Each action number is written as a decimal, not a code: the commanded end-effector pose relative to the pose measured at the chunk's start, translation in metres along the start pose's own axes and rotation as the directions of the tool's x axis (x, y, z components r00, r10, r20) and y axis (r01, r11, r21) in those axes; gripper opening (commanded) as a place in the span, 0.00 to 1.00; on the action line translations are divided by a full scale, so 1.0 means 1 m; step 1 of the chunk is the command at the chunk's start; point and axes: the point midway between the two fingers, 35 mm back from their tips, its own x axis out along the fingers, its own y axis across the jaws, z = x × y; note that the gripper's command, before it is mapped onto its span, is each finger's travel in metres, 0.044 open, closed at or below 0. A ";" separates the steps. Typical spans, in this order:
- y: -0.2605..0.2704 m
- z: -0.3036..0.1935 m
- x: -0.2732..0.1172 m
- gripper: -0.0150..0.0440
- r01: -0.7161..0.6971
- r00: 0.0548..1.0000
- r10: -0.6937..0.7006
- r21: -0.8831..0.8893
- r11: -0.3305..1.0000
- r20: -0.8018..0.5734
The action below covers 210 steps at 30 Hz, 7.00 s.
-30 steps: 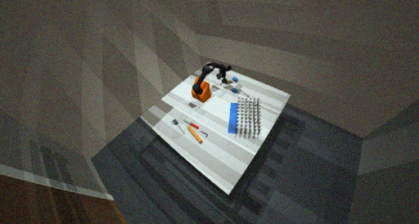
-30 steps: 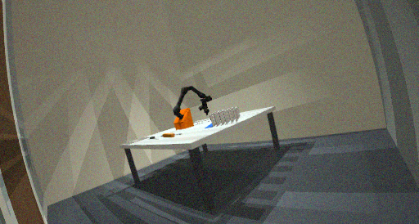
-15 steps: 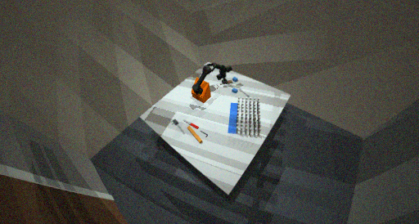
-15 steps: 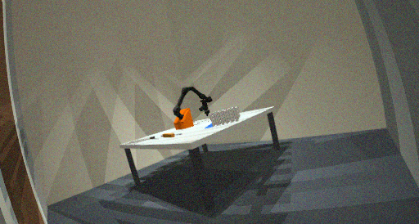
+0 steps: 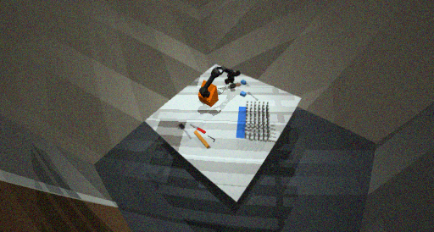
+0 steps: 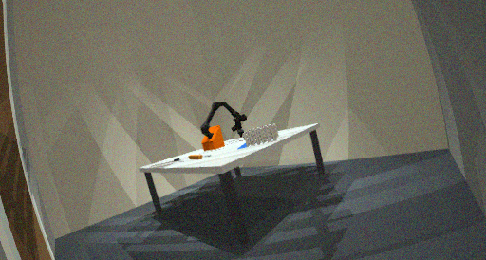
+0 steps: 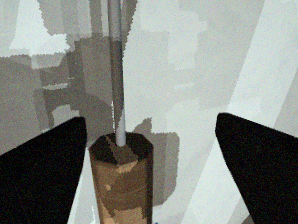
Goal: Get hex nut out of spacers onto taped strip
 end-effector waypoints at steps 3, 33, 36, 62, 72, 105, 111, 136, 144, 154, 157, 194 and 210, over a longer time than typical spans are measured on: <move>0.006 0.000 0.010 0.73 -0.005 1.000 0.005 -0.001 1.000 0.001; 0.016 0.001 0.030 0.25 -0.006 1.000 0.006 -0.001 1.000 0.002; 0.016 0.001 0.029 0.25 -0.006 1.000 0.006 -0.001 1.000 0.002; -0.026 0.004 -0.015 0.25 -0.047 0.992 0.080 0.299 0.953 -0.099; -0.040 0.006 -0.007 0.25 -0.008 0.972 0.132 0.533 0.846 -0.195; -0.056 0.012 0.018 0.25 0.181 0.921 0.180 0.788 0.589 -0.346; -0.052 0.013 0.027 0.25 0.179 0.922 0.179 0.788 0.590 -0.344; -0.036 0.015 0.060 0.25 0.183 0.922 0.174 0.786 0.590 -0.345; -0.036 0.015 0.060 0.25 0.207 0.917 0.158 0.778 0.593 -0.365; -0.040 0.011 0.058 0.43 0.229 0.912 0.144 0.770 0.596 -0.383; -0.040 0.011 0.058 0.57 0.229 0.912 0.144 0.770 0.596 -0.383; -0.071 0.007 -0.008 1.00 0.244 0.908 0.136 0.764 0.598 -0.396; -0.001 -0.044 -0.038 1.00 0.054 0.998 -0.016 0.831 0.553 -0.054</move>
